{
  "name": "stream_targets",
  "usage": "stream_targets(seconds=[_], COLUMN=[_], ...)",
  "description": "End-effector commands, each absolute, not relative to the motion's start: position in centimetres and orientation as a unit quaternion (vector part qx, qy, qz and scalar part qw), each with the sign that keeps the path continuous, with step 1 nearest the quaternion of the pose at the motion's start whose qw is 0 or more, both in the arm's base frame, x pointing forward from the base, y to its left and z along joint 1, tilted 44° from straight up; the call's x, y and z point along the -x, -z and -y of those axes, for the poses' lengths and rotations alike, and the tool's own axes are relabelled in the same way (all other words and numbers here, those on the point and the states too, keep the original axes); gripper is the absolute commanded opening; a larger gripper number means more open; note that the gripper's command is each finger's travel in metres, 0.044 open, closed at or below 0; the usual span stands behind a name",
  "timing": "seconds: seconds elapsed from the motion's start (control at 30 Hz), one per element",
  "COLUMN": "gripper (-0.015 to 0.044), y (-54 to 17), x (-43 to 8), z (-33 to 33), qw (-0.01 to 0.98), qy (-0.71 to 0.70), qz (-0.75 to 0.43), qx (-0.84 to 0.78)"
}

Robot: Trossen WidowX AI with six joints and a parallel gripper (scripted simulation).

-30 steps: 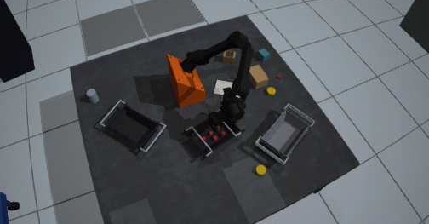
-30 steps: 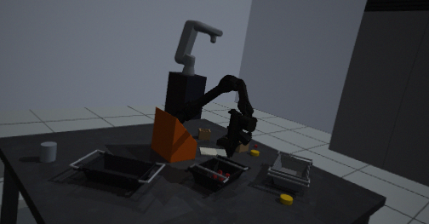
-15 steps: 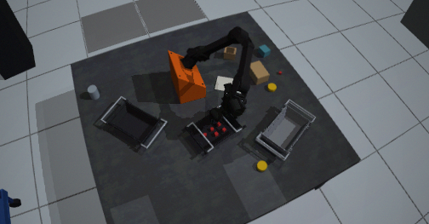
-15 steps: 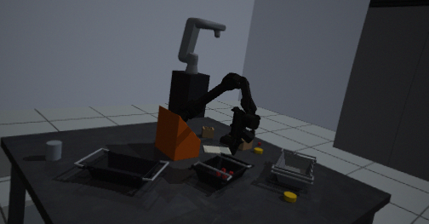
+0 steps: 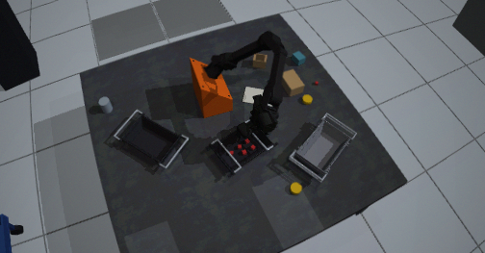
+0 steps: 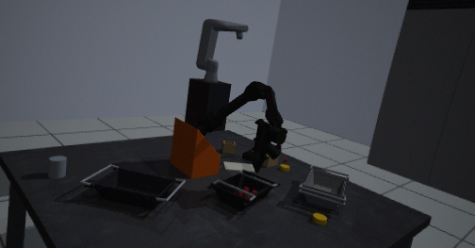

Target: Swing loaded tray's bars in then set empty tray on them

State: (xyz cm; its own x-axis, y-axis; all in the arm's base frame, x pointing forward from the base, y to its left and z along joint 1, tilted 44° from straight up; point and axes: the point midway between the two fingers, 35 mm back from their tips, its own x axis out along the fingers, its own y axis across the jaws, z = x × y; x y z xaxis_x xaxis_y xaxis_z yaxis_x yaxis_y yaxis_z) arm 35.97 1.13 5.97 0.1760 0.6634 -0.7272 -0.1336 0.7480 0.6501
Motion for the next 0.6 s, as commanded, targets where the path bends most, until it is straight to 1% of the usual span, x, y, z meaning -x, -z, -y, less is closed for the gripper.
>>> stream_targets(seconds=[0.0, 0.57], gripper=[0.0000, 0.0000], y=[-5.97, -5.97], x=[-35.97, -35.97], z=[-1.13, -1.13], qw=[0.732, 0.732], qy=[-0.272, -0.272], qz=[-0.581, -0.581], qx=[-0.228, -0.228])
